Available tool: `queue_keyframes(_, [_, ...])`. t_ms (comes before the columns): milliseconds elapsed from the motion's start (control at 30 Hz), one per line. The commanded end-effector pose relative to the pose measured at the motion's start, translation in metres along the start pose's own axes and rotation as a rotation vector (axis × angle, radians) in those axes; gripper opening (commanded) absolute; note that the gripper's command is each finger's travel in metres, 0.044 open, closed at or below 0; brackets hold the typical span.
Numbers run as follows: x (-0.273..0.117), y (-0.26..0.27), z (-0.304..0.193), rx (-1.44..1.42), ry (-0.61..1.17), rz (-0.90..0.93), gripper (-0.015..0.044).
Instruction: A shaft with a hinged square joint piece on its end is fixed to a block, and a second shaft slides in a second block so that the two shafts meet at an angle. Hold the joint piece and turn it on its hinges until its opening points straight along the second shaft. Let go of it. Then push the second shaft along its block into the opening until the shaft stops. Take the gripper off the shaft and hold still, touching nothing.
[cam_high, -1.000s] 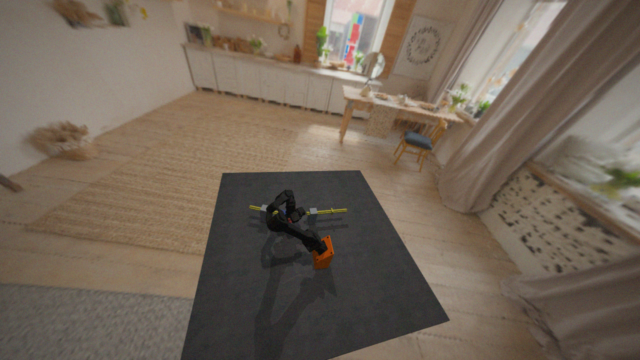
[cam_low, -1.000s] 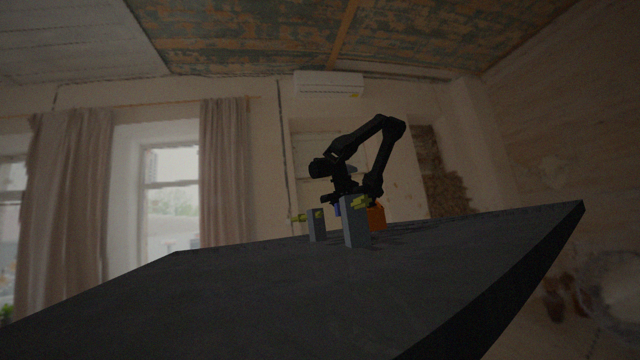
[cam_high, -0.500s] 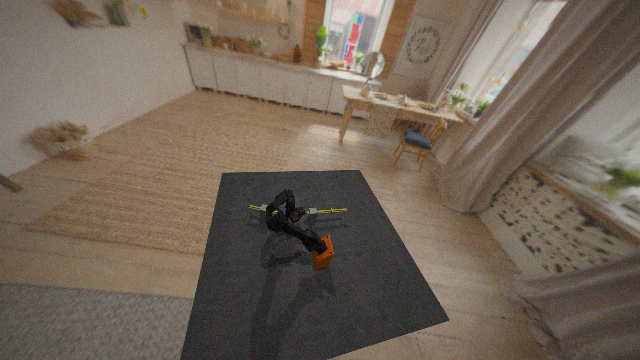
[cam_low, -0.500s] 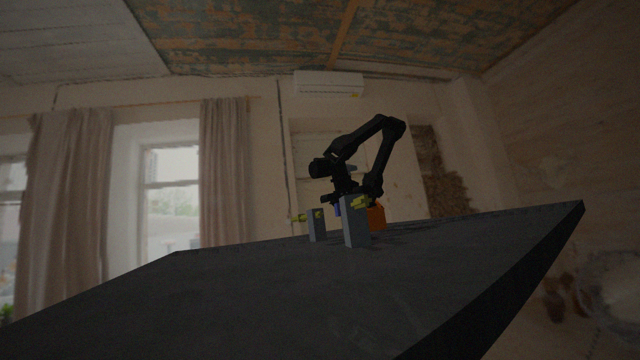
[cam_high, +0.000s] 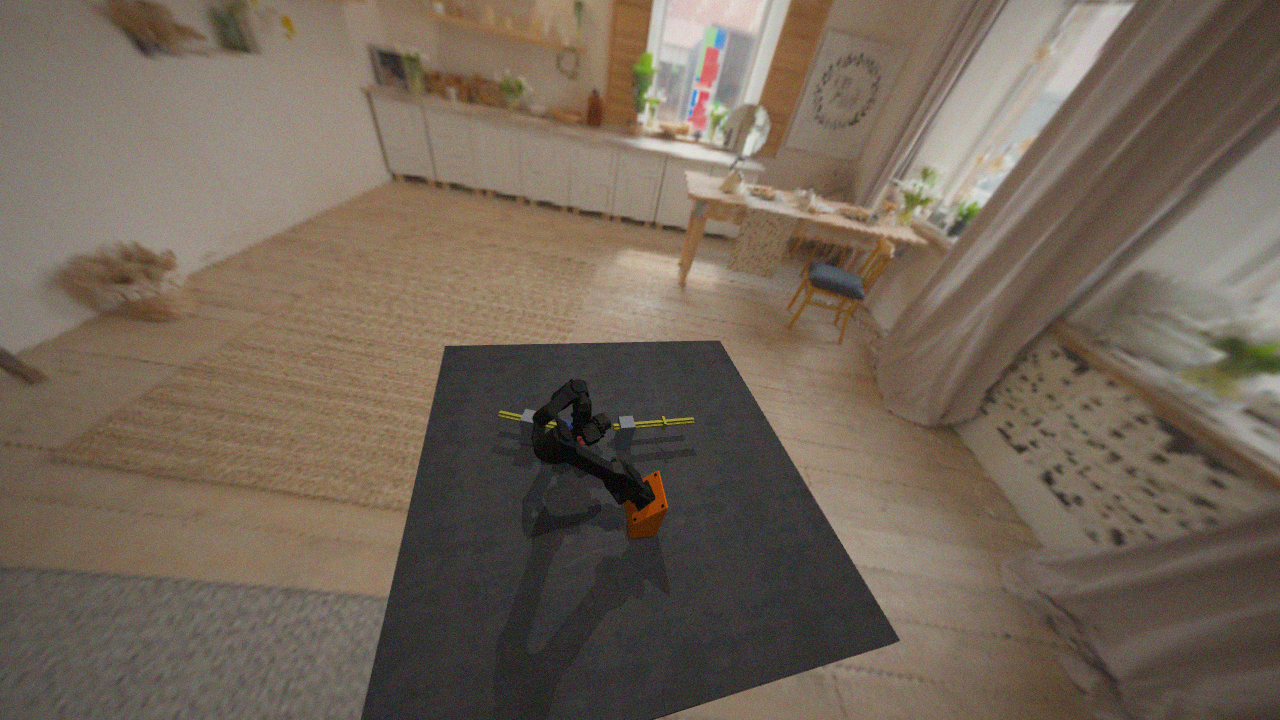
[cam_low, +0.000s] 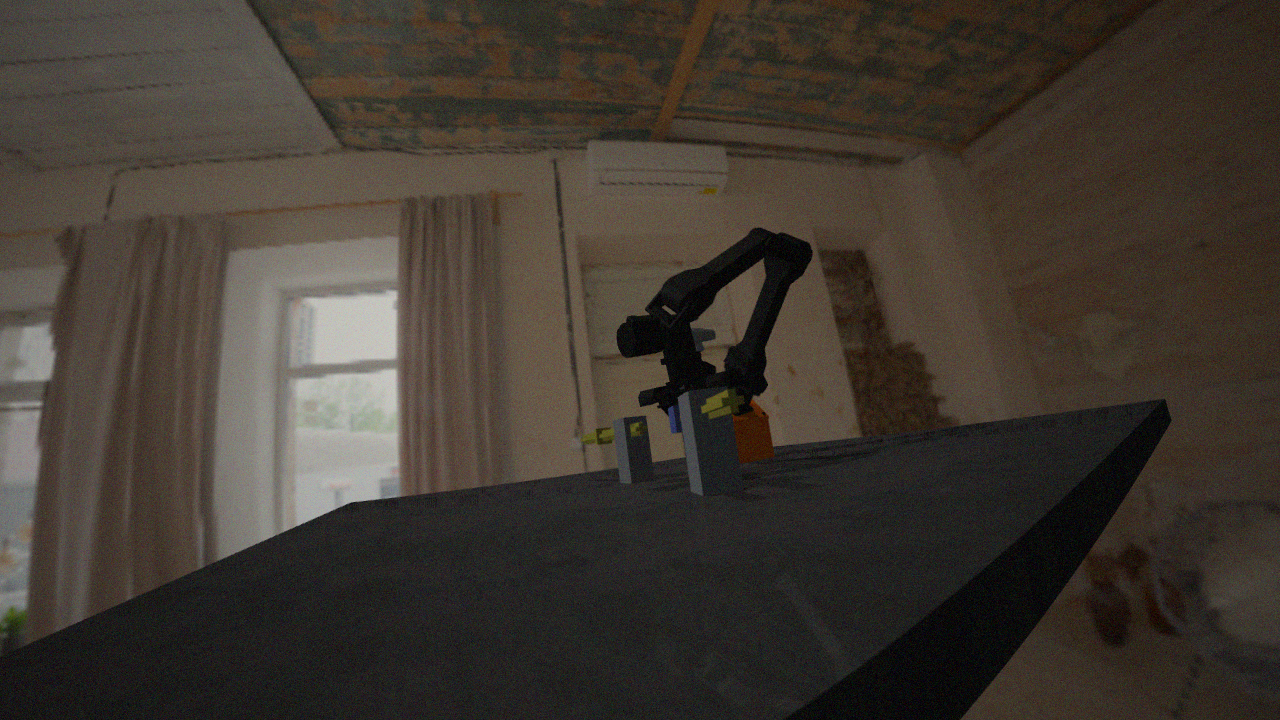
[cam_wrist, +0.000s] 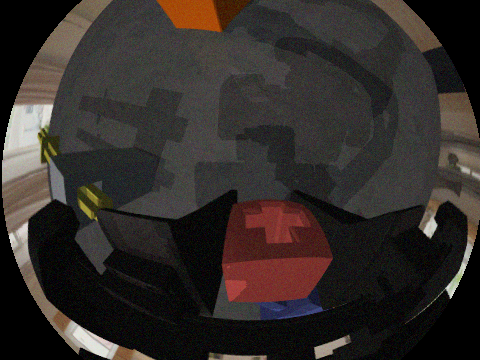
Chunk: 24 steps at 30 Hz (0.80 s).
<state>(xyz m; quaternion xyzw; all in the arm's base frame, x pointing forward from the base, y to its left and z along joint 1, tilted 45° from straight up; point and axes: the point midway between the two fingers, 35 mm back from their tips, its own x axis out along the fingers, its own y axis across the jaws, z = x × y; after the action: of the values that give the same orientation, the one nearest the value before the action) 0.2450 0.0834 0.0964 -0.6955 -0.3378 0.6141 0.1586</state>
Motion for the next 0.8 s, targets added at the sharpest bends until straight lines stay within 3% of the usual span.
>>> queue_keyframes(0, [0.000, 0.003, 0.000, -0.072, 0.010, 0.010, 0.0000])
queue_keyframes(767, [0.002, 0.023, -0.006, -0.483, 0.052, 0.061, 0.0000])
